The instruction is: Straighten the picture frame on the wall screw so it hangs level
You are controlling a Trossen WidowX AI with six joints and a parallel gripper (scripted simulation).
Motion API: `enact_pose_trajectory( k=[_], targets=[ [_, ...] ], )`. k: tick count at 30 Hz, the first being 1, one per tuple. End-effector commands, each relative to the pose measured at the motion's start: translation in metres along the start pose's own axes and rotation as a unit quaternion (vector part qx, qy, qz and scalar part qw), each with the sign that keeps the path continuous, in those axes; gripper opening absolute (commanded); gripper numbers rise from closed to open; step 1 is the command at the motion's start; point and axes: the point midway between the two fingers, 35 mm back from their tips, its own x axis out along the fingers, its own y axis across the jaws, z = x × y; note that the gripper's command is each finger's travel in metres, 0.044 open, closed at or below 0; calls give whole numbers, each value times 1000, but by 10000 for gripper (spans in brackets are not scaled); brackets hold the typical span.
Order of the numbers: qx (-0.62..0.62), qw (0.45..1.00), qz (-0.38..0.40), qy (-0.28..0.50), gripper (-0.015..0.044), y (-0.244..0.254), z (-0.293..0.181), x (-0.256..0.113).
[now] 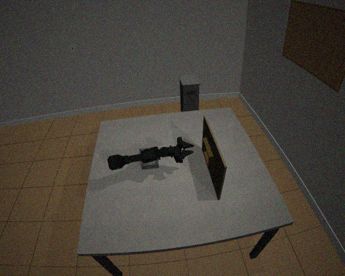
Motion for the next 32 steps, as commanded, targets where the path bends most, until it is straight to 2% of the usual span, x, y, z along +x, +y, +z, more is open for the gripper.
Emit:
enact_pose_trajectory(
  k=[1, 8, 32],
  targets=[
    [3, 1000, 5, -2, 260, 20, -2, -7],
    [7, 1000, 0, 0, 260, 53, -6, -34],
    [7, 1000, 0, 0, 260, 54, -6, -35]
  ],
)
